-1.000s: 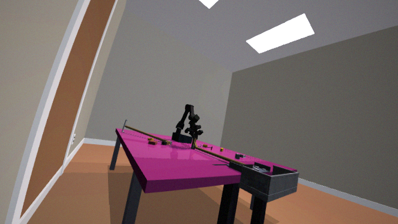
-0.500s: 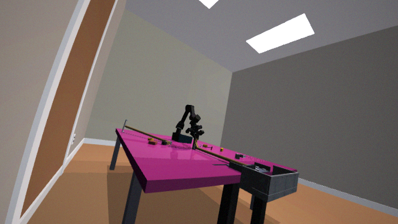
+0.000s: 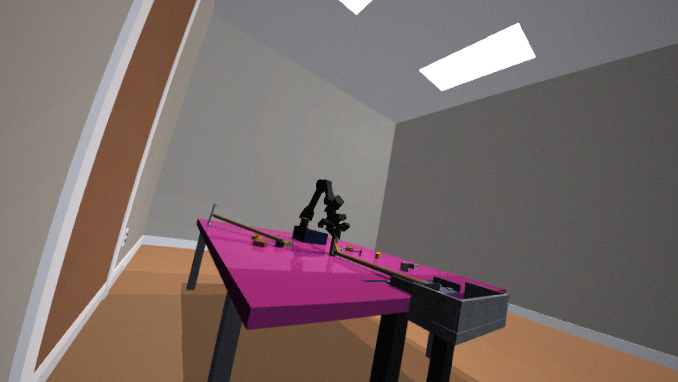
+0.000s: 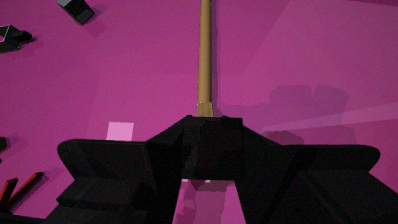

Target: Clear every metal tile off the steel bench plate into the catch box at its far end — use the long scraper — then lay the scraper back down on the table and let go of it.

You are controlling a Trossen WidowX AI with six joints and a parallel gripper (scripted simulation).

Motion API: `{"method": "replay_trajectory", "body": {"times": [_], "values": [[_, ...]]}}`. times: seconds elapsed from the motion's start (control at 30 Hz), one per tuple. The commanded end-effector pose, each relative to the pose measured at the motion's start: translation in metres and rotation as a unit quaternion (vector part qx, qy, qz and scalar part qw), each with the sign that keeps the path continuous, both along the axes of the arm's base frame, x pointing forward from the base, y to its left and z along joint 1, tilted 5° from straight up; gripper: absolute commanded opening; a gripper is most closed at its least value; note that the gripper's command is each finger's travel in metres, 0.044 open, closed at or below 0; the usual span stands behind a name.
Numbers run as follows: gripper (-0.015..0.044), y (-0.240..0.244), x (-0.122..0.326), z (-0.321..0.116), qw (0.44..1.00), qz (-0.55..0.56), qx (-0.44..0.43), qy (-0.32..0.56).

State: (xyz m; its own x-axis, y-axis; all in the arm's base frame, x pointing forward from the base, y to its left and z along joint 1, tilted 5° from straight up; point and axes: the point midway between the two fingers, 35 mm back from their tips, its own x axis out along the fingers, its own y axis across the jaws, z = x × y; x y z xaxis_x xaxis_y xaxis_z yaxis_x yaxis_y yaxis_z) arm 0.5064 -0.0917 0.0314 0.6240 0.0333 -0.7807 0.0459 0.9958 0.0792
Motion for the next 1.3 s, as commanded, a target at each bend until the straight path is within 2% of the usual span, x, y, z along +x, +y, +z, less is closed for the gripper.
{"method": "replay_trajectory", "body": {"times": [0.0,0.3,1.27], "values": [[0.0,-0.001,0.008,0.004,1.0,-0.003,-0.001,-0.007],[0.0,-0.001,0.018,0.004,1.0,-0.003,-0.001,-0.008],[0.0,-0.002,0.002,0.003,1.0,-0.001,-0.001,-0.004]]}}
